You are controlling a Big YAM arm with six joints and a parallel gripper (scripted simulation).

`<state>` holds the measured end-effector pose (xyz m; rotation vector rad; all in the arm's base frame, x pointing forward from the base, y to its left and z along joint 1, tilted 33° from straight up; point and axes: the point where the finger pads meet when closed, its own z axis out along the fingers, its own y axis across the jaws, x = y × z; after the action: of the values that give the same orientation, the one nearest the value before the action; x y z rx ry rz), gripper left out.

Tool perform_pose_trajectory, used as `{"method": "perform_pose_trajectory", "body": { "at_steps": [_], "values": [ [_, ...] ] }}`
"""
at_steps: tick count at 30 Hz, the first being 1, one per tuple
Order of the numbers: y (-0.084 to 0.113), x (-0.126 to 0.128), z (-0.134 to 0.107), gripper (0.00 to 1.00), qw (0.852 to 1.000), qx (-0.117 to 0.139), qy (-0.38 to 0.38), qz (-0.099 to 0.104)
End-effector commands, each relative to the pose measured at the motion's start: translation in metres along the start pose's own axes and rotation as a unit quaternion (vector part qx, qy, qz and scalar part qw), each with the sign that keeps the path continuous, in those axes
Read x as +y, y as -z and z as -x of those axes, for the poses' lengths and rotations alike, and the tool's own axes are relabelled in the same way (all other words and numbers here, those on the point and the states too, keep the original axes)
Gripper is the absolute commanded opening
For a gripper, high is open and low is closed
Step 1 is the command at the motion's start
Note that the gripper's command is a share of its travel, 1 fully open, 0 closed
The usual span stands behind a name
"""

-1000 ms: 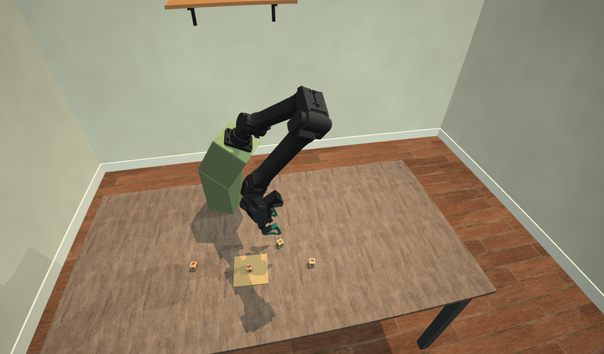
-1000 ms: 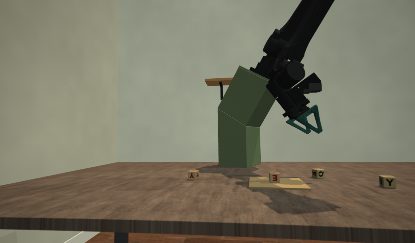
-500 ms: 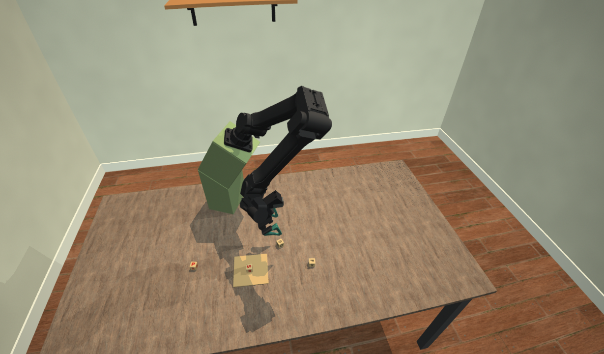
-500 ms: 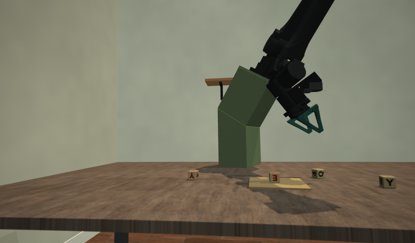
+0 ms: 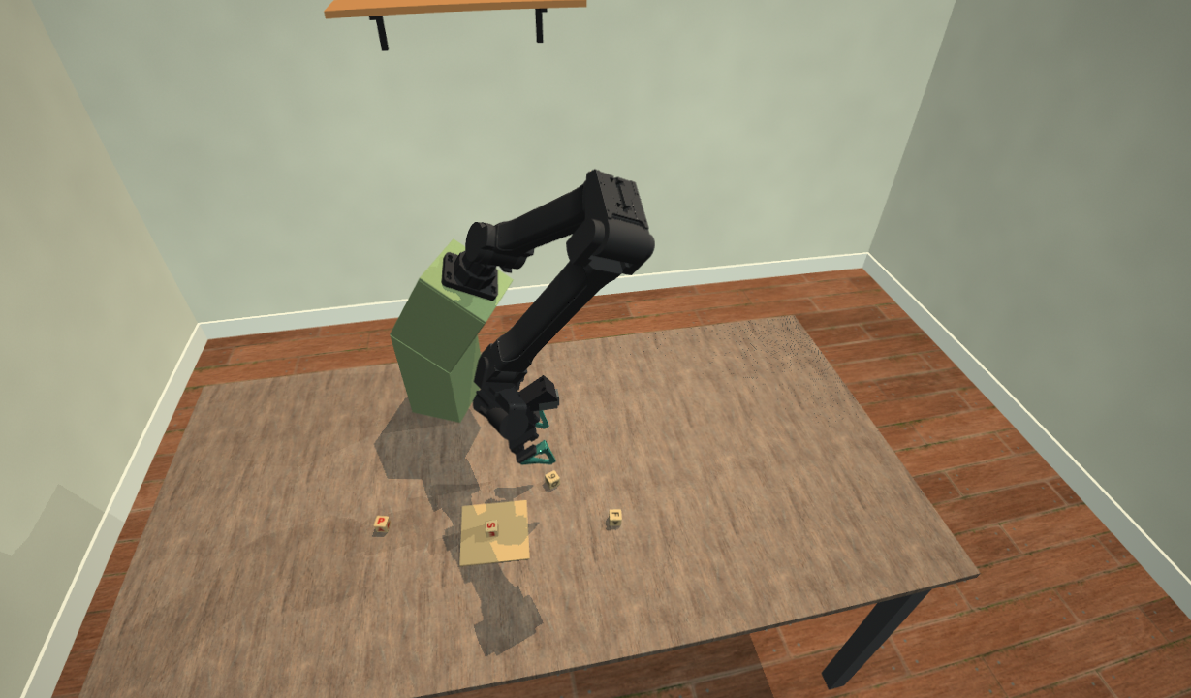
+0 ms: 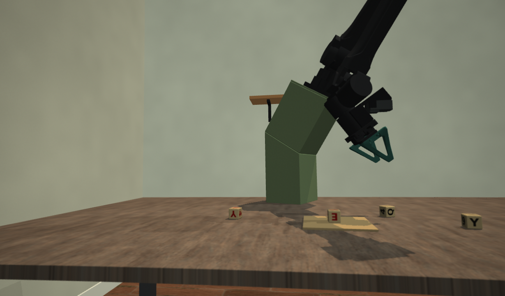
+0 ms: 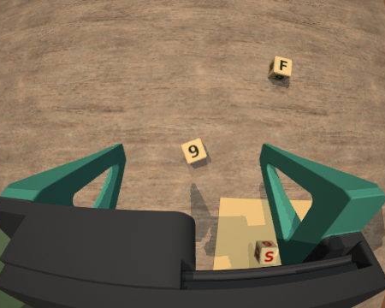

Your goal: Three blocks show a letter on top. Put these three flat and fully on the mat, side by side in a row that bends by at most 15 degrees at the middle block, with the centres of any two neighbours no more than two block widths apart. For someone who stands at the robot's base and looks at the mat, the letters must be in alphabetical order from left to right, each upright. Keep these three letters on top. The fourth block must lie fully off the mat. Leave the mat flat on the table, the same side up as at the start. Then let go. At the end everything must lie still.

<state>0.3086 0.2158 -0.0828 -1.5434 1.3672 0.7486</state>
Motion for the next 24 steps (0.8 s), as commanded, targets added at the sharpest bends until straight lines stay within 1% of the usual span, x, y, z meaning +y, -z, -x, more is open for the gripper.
{"method": "perform_pose_trajectory", "body": {
  "at_steps": [1, 22, 23, 24],
  "values": [
    [0.0014, -0.0038, 0.0009, 1.00, 1.000, -0.002, 0.000, -0.007],
    [0.0014, -0.0038, 0.0009, 1.00, 1.000, -0.002, 0.000, -0.007],
    [0.0015, -0.0049, 0.0003, 1.00, 1.000, -0.002, 0.000, -0.008],
    [0.0036, -0.0052, -0.0051, 1.00, 1.000, 0.002, -0.008, -0.007]
  ]
}}
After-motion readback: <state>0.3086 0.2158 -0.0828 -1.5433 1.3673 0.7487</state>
